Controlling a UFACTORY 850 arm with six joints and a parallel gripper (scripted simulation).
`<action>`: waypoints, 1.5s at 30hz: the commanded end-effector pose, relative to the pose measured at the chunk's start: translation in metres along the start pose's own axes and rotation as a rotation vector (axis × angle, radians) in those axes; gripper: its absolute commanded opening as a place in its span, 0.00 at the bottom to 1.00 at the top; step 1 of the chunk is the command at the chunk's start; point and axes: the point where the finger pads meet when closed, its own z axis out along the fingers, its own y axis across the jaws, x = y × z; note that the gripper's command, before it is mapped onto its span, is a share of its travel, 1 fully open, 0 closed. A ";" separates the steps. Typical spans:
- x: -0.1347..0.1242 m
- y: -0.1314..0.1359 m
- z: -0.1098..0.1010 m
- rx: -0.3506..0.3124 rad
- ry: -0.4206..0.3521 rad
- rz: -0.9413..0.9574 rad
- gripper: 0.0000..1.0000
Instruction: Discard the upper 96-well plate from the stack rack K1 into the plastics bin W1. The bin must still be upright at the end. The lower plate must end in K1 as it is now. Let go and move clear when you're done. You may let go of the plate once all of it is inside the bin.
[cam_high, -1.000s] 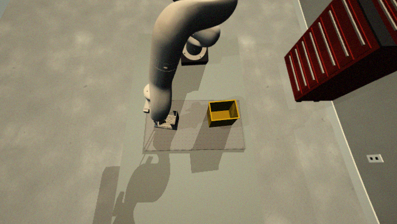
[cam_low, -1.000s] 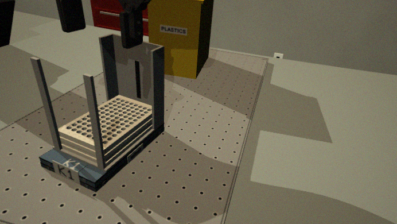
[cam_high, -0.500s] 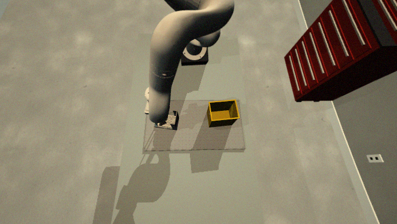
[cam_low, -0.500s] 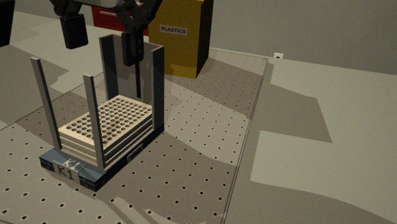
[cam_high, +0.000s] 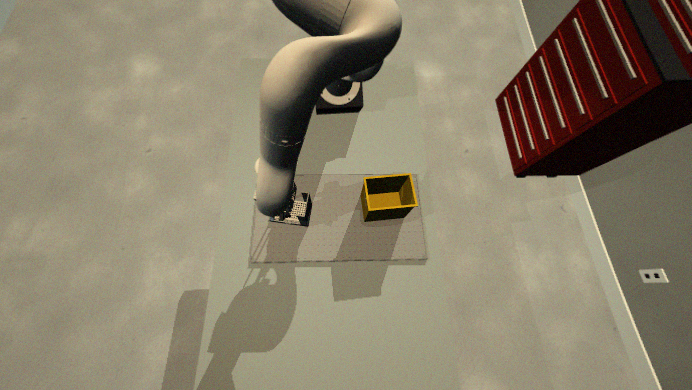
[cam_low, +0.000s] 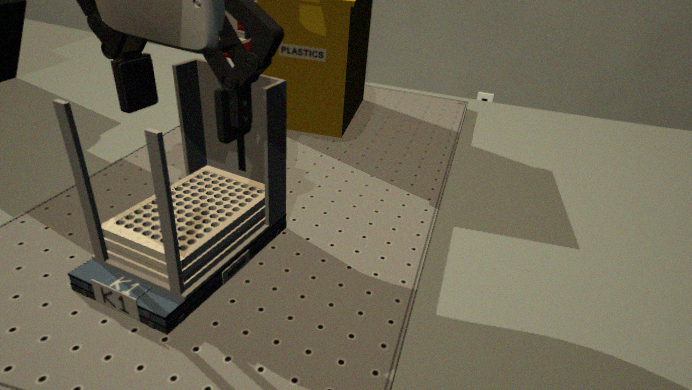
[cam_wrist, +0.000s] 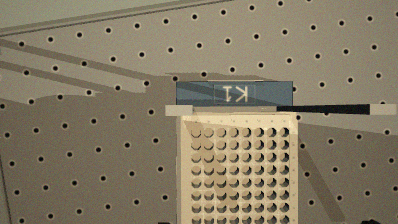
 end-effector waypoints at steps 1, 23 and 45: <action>0.000 -0.001 0.005 0.004 0.000 0.000 1.00; 0.000 -0.001 0.036 0.004 0.000 0.000 1.00; 0.000 -0.001 0.062 0.003 0.000 0.000 1.00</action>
